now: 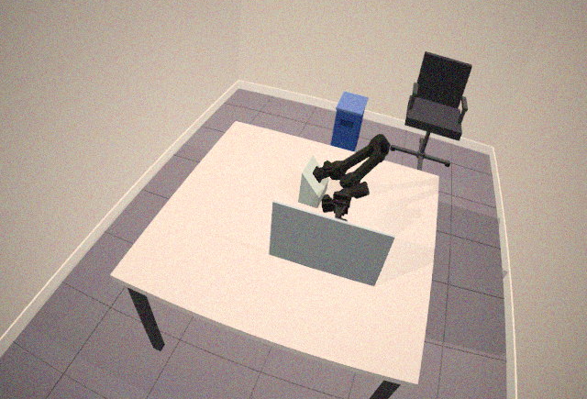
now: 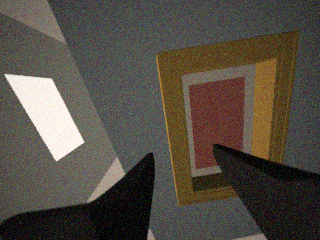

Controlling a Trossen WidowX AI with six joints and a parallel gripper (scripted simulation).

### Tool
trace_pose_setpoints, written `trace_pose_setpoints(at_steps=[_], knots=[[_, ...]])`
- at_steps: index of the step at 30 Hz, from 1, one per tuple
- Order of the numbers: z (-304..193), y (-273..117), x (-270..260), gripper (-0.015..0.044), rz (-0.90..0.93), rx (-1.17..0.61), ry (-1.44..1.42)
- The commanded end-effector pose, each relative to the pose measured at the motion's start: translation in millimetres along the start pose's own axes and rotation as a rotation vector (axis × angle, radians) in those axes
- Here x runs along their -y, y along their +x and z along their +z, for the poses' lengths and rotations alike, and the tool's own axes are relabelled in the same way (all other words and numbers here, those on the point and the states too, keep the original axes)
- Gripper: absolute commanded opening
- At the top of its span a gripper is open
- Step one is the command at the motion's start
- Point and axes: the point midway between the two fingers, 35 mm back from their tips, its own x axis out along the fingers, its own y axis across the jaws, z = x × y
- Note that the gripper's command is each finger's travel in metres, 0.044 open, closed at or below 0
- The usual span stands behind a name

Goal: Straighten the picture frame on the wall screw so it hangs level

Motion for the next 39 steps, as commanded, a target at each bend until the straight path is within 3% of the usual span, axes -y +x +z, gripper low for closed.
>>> trace_pose_setpoints(at_steps=[1,26,39], knots=[[-1.0,1.1,-0.4,0.0260,0.001,-0.004,0.000],[-1.5,39.1,-0.6,0.0260,0.002,-0.006,0.000],[-1.4,40.2,-0.6,0.0260,0.002,-0.006,0.000]])
